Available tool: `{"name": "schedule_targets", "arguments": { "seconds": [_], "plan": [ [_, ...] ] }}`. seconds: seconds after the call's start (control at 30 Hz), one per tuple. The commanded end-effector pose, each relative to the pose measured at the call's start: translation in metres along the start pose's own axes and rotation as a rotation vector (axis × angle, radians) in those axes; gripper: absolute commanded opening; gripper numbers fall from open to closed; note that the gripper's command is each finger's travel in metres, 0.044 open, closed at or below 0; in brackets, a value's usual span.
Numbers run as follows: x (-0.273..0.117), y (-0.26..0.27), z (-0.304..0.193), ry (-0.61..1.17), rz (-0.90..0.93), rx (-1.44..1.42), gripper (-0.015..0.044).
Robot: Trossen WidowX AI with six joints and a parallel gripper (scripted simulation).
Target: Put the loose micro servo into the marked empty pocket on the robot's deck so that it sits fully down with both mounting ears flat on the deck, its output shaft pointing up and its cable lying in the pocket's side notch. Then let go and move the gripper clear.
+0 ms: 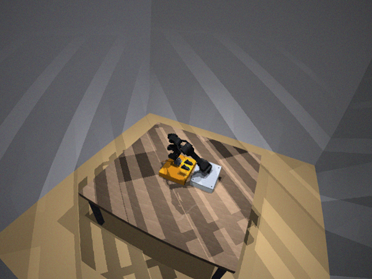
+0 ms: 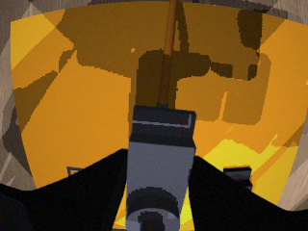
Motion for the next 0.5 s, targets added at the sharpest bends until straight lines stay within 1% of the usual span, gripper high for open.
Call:
{"name": "schedule_targets", "arguments": {
  "seconds": [0.0,0.27,0.47],
  "plan": [
    [-0.003,0.024,-0.001,-0.011,0.002,-0.003,0.0],
    [-0.003,0.068,-0.004,-0.011,0.005,-0.003,0.0],
    [-0.003,0.072,-0.005,-0.011,0.005,0.015,0.0]
  ]
}}
Point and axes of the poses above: the point midway between the two fingers, 35 mm back from their tips, its own x axis out along the fingers, its own y axis across the jaws, z = x × y, the point moved 2 cm from there along -x, back along the fingers, and after that the axes turned 1 degree about -x, right-handed, at the moved point
